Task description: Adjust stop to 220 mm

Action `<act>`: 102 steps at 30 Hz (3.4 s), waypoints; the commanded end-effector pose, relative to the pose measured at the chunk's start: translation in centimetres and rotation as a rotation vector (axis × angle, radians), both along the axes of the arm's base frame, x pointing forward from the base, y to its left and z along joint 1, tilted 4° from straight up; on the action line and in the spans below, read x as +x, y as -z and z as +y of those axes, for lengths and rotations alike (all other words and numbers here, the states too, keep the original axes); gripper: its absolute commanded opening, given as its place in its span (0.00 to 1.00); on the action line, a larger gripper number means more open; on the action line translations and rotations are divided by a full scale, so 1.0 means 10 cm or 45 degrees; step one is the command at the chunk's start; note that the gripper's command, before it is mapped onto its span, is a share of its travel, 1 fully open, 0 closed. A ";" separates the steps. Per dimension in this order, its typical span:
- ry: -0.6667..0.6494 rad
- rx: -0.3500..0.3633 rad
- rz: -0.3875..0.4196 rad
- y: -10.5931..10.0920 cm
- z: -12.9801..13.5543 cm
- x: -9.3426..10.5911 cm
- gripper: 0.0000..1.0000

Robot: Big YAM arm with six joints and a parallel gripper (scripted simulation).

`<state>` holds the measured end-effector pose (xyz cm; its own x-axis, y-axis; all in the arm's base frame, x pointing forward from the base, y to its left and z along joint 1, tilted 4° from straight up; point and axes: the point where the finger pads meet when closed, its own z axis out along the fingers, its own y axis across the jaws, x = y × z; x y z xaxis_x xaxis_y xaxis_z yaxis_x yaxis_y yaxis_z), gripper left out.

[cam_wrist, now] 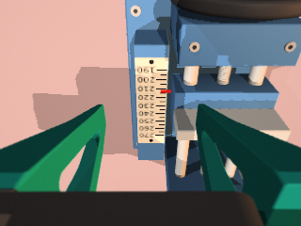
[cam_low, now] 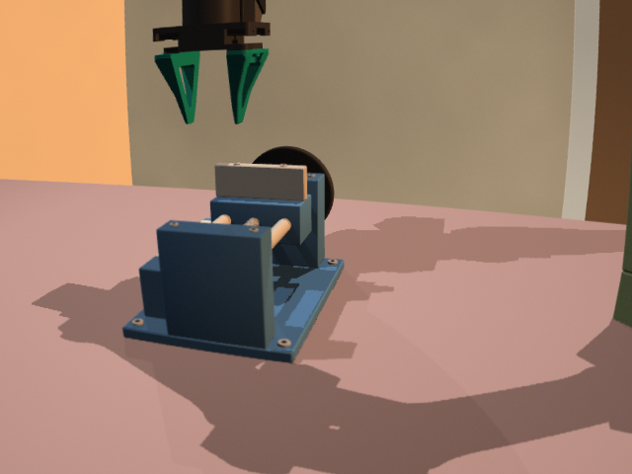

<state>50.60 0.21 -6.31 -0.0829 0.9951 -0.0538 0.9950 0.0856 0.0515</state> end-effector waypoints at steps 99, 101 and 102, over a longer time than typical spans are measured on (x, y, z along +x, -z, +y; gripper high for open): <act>0.009 -0.012 -0.044 1.14 -1.08 -0.44 0.06; 0.009 -0.012 -0.043 1.14 -1.08 -0.44 0.06; 0.009 -0.012 -0.044 1.14 -1.08 -0.44 0.06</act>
<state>44.76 -9.78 -18.37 -0.0807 0.9953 -0.0528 0.9953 0.0833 0.0486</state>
